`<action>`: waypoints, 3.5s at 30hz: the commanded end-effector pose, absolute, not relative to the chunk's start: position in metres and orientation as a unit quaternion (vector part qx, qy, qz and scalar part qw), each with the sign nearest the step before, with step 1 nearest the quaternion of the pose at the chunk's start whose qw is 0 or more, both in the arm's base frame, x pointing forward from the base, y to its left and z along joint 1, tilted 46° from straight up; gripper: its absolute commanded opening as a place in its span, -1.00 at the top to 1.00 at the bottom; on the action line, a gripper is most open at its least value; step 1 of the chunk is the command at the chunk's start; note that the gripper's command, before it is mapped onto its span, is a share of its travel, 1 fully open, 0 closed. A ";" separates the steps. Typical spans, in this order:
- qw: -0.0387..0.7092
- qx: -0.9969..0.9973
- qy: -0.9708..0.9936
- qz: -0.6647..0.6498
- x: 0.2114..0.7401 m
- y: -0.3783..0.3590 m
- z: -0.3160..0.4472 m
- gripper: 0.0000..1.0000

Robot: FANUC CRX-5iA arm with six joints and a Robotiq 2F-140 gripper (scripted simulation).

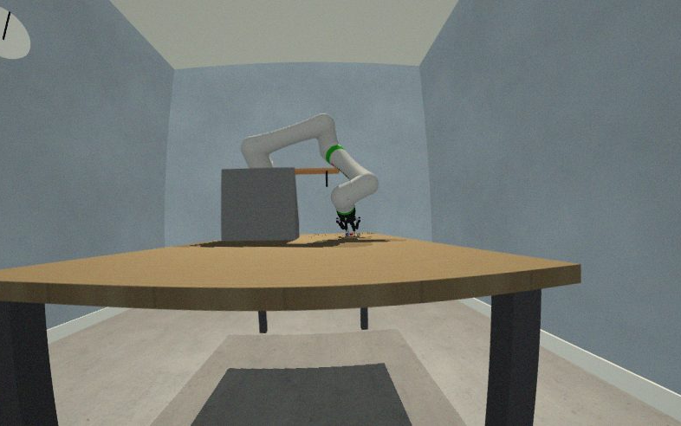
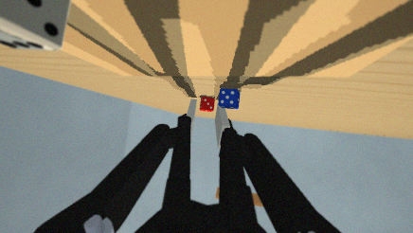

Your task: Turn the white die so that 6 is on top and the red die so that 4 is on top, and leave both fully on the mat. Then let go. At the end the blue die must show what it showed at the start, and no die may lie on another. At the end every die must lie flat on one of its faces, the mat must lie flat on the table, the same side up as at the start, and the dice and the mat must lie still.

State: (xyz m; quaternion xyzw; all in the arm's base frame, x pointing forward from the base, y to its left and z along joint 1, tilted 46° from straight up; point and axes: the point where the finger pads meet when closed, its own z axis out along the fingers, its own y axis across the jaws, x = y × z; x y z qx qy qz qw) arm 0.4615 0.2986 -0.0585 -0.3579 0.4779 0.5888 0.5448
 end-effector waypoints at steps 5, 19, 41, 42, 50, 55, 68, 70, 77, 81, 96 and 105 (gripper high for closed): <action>0.545 -0.358 0.478 0.589 0.462 0.298 -0.059 0.63; 0.545 -0.358 0.478 0.589 0.459 0.275 -0.066 0.63; 0.545 -0.358 0.478 0.589 0.458 0.242 -0.064 0.63; 0.545 -0.358 0.478 0.589 0.458 0.239 -0.061 0.63; 0.545 -0.358 0.478 0.589 0.460 0.220 -0.043 0.63; 0.545 -0.358 0.478 0.589 0.462 0.210 -0.033 0.63; 0.514 -0.396 0.515 0.561 0.463 0.210 -0.023 0.63; 0.486 -0.426 0.541 0.538 0.465 0.212 -0.014 0.63; 0.435 -0.473 0.583 0.497 0.468 0.215 0.000 0.63; 0.407 -0.497 0.604 0.472 0.471 0.217 0.009 0.63; 0.284 -0.580 0.671 0.366 0.478 0.224 0.040 0.63; 0.231 -0.607 0.691 0.317 0.481 0.227 0.053 0.63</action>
